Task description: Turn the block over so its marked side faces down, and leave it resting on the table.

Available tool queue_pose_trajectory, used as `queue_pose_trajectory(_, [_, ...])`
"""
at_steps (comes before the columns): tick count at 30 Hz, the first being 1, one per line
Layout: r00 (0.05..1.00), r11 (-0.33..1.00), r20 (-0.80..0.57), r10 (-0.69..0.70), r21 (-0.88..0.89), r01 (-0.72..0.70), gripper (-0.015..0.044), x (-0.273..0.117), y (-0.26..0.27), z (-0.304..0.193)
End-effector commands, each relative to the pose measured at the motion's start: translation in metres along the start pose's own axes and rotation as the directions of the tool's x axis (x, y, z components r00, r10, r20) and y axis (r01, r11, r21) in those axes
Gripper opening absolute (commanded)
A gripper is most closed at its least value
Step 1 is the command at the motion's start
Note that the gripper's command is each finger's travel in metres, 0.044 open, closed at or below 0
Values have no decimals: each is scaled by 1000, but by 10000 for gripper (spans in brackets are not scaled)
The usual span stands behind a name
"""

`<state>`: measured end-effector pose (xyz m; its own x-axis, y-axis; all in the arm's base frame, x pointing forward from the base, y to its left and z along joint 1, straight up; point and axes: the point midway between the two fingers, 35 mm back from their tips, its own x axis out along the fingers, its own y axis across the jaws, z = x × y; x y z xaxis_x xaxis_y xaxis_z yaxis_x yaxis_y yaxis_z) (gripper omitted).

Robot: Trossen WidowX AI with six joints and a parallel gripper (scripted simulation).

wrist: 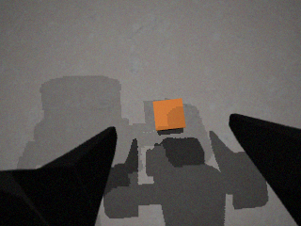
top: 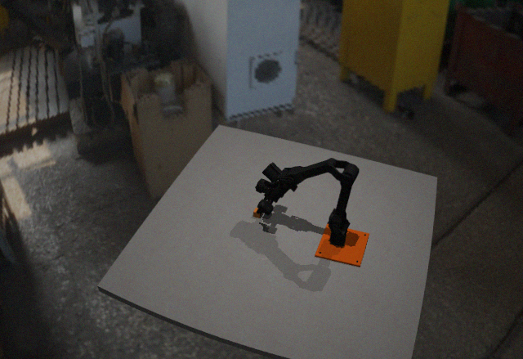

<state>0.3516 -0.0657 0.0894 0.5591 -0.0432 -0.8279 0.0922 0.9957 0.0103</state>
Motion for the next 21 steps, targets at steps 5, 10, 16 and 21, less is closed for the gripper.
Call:
queue_pose_trajectory(5, [999, 1000, -54, -7, -12, 7, 440, -22, 0, 5])
queue_pose_trajectory(10, [983, 1000, -184, -6, -8, 5, 440, -19, -1, 21])
queue_pose_trajectory(16, [933, 1000, -360, -7, -7, 5, 440, -16, -1, 38])
queue_pose_trajectory(21, [867, 1000, -497, -10, -10, 6, 440, -16, 0, 47])
